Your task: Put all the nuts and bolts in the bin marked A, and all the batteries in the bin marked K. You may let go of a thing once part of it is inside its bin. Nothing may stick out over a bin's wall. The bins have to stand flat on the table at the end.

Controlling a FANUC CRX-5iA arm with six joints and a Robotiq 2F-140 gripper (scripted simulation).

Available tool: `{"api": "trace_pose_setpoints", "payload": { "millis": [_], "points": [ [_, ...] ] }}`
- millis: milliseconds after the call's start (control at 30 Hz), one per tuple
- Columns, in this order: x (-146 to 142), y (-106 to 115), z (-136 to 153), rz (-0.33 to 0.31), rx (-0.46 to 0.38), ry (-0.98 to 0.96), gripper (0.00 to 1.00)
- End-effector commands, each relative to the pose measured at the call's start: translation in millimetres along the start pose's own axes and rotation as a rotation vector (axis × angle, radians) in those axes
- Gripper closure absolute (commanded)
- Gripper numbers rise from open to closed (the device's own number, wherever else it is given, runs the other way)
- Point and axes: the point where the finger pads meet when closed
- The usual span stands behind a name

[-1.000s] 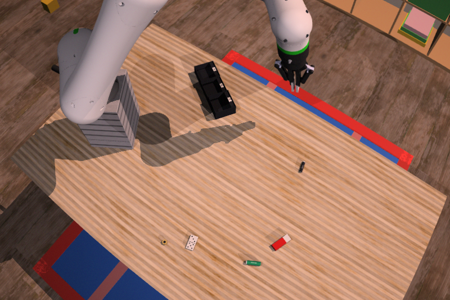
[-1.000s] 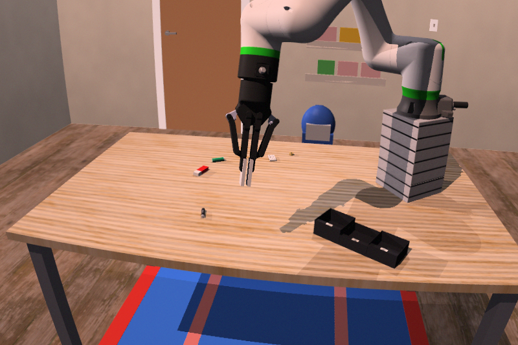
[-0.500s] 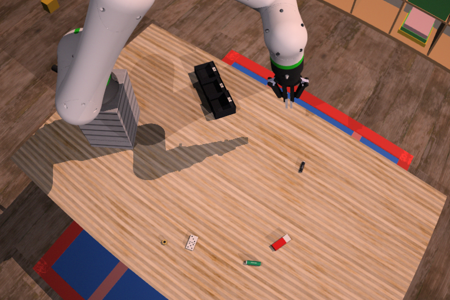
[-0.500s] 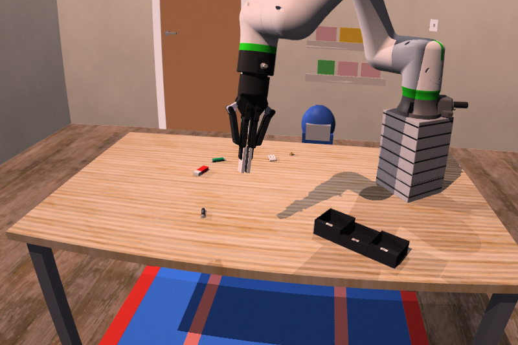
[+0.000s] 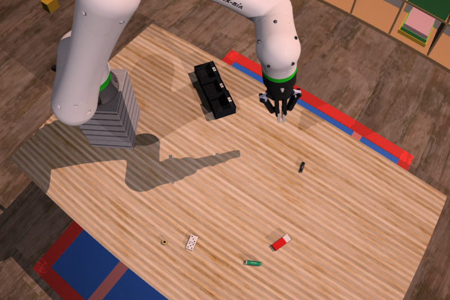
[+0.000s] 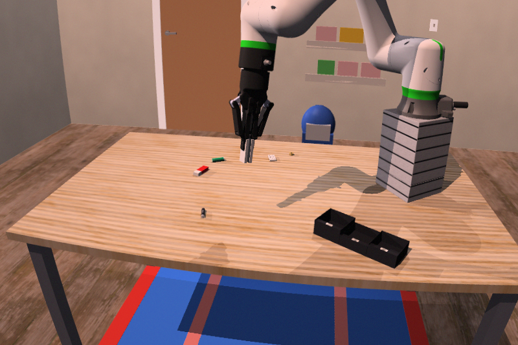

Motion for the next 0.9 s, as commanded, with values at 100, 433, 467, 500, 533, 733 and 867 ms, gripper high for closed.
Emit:
{"api": "trace_pose_setpoints", "payload": {
  "millis": [100,433,467,500,533,733,867],
  "points": [
    [26,7,-31,0.016,0.012,0.102,0.85],
    [48,12,-53,0.039,0.024,0.216,0.85],
    [54,14,-59,0.042,0.025,0.231,0.85],
    [58,15,-64,0.042,0.025,0.231,0.85],
    [58,15,-64,0.042,0.025,0.231,0.85],
    [75,19,-79,0.056,0.03,0.296,0.85],
    [93,23,-93,0.071,0.033,0.36,0.85]
  ]
}}
Point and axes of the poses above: the point where the finger pads meet when closed, its own y axis back along the fingers, its own x axis across the jaws, z = x × y, and after that the axes turned 2 degrees about y, right-handed
